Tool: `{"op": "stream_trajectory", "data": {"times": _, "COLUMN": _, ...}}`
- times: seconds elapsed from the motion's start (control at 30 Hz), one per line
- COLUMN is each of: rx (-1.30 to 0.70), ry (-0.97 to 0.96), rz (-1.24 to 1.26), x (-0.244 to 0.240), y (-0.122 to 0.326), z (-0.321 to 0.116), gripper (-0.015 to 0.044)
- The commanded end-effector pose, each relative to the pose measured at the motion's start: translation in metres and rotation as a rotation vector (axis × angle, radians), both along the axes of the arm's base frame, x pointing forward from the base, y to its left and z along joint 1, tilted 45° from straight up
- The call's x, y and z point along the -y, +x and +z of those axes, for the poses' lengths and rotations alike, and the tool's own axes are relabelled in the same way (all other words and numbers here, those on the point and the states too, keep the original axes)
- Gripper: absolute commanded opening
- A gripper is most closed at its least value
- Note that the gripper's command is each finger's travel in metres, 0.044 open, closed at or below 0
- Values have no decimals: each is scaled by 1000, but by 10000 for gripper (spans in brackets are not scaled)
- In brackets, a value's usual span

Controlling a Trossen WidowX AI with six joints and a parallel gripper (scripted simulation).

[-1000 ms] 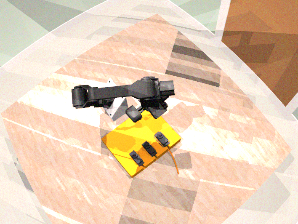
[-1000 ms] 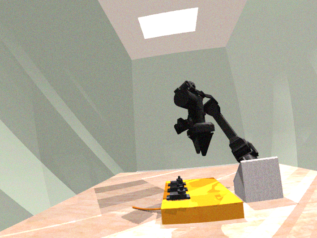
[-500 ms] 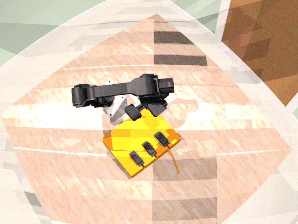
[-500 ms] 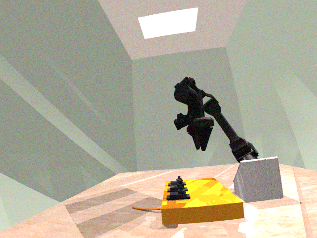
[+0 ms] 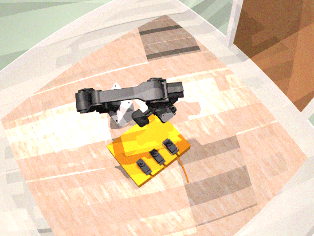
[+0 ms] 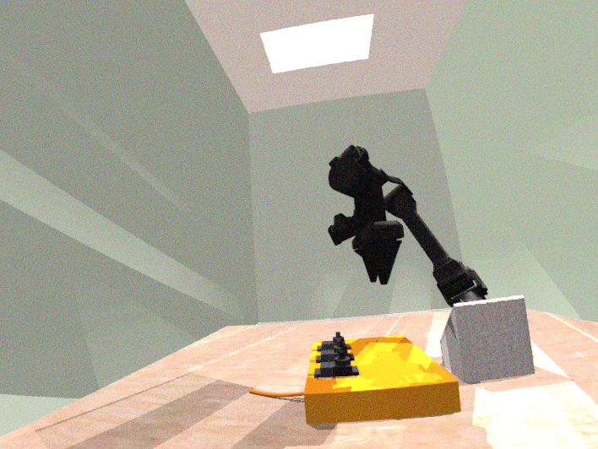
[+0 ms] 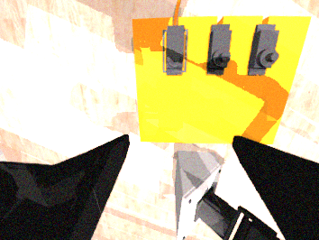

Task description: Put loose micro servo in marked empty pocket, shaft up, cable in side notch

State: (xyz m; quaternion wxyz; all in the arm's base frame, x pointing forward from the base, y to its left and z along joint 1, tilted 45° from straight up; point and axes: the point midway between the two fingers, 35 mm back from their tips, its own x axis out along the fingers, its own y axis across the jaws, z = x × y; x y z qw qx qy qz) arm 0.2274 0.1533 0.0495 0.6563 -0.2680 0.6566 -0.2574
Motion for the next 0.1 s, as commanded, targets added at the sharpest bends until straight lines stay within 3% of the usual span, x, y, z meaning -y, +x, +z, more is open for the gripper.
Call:
{"op": "stream_trajectory", "data": {"times": 0.0, "rx": -2, "ry": -1, "rz": -6, "x": 0, "y": -1, "z": 0, "gripper": 440}}
{"op": "stream_trajectory", "data": {"times": 0.07, "rx": -2, "ry": -1, "rz": -6, "x": 0, "y": -1, "z": 0, "gripper": 440}}
